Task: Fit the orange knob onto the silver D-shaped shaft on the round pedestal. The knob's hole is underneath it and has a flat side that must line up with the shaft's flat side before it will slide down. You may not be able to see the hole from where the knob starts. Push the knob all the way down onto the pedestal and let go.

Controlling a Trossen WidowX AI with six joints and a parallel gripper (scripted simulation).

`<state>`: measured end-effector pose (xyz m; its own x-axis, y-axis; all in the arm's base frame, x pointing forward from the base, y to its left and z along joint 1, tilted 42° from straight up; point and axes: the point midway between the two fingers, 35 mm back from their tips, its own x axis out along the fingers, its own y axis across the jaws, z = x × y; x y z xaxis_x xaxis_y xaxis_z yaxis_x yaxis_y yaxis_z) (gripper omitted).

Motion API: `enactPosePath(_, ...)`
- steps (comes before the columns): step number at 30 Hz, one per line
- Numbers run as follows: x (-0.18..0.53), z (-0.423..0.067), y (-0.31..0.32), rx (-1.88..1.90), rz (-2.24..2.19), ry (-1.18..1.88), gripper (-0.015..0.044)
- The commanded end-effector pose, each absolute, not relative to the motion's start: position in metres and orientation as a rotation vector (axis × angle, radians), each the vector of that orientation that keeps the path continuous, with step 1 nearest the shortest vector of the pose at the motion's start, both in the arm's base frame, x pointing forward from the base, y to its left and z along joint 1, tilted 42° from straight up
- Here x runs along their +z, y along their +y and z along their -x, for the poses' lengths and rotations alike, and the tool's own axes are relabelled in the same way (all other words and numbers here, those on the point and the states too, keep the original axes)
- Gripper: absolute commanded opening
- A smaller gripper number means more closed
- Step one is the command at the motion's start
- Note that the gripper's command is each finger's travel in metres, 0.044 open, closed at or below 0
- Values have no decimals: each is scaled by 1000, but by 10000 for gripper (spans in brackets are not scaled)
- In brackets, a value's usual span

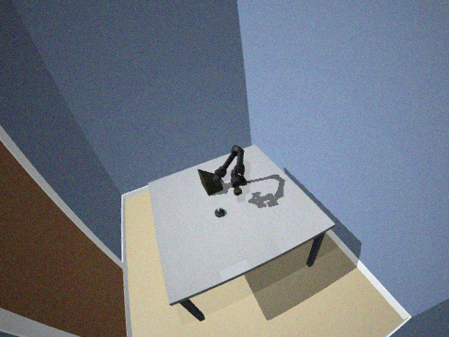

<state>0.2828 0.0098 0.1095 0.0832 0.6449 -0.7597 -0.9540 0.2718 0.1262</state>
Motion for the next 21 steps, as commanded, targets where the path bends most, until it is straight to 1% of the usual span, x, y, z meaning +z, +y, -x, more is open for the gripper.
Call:
enactPosePath(1,91,-287,23,1268,449,832,0)
enactPosePath(17,29,-297,77,1299,439,830,0)
enactPosePath(21,24,-298,83,1302,438,829,0)
